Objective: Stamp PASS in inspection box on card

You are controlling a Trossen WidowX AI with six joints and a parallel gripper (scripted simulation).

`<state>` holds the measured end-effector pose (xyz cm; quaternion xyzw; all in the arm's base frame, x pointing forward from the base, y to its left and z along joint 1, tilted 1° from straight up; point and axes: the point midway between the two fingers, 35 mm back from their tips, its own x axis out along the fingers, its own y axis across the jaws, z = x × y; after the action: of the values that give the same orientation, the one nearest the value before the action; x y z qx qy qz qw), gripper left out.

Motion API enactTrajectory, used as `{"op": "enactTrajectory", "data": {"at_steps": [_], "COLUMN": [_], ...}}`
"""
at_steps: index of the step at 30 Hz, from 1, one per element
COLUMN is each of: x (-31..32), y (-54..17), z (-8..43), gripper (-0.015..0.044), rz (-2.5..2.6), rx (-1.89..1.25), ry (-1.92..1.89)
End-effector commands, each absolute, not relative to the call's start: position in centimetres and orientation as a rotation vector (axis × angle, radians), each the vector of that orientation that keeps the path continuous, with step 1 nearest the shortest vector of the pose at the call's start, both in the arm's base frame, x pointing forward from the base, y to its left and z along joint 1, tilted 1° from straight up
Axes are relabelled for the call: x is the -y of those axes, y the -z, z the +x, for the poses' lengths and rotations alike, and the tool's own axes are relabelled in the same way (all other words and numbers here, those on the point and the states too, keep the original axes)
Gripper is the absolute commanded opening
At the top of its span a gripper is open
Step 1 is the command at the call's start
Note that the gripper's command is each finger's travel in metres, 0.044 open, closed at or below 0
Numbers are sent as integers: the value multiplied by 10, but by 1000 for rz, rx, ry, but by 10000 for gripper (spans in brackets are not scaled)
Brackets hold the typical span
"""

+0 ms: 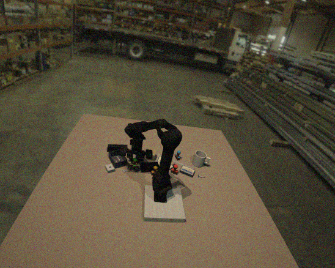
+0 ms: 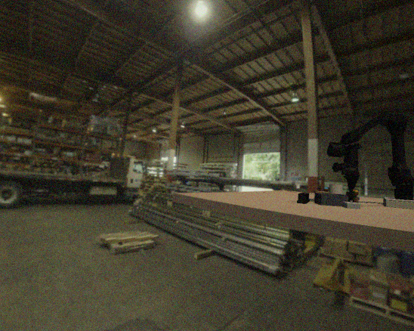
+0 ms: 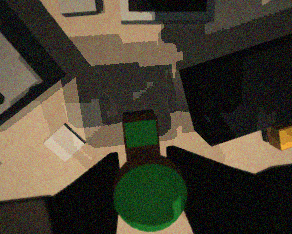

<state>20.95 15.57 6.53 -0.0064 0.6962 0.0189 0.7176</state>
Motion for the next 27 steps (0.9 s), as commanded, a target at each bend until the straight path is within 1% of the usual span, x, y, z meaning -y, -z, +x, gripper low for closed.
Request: {"op": "enactTrajectory", "data": {"at_steps": [1,27], "x": [-156,-155], "y": [-69,-82], "z": [209,208], "gripper": [0,0], "rz": [-11,-9], "rx": [-1537,-1537], "ry": [-48,-50]}}
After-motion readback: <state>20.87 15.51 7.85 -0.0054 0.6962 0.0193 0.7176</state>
